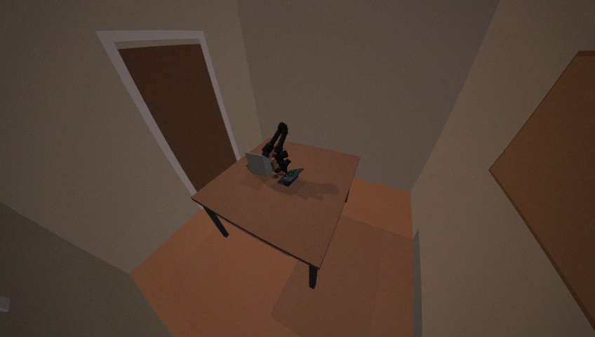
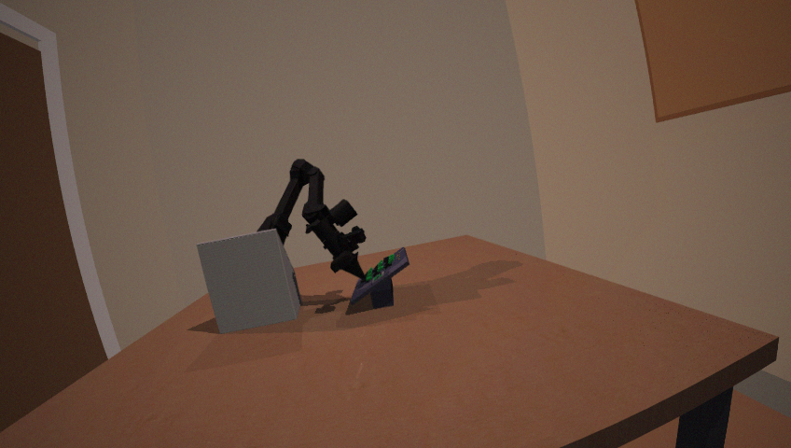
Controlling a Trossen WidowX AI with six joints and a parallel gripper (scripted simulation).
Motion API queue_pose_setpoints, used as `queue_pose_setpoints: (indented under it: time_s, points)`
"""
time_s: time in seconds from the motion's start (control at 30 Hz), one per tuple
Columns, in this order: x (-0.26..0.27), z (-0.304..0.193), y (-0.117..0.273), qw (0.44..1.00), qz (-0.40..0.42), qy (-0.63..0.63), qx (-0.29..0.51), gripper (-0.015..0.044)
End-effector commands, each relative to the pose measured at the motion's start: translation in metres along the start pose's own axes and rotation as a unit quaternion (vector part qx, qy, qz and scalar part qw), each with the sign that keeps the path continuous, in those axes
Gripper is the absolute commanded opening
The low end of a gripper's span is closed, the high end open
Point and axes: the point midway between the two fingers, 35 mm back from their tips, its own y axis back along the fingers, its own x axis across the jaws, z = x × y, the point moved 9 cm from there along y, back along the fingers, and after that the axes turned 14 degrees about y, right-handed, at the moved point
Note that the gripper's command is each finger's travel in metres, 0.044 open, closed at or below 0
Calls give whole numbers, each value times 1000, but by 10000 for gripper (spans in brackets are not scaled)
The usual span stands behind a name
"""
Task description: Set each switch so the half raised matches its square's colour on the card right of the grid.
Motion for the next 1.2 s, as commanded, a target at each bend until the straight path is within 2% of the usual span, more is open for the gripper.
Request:
queue_pose_setpoints:
  time_s: [0.0,0.13,0.37,0.53,0.7,1.17]
  points:
    - [0,0,-1,1000,-3,-2,0,0]
    - [-1,1,5,1000,-2,0,2,0]
    - [-2,6,63,1000,-2,-2,13,0]
    - [-2,8,64,1000,-1,-2,13,0]
    - [-2,55,70,1000,-1,-1,12,0]
    - [-1,57,70,1000,-1,-1,12,0]
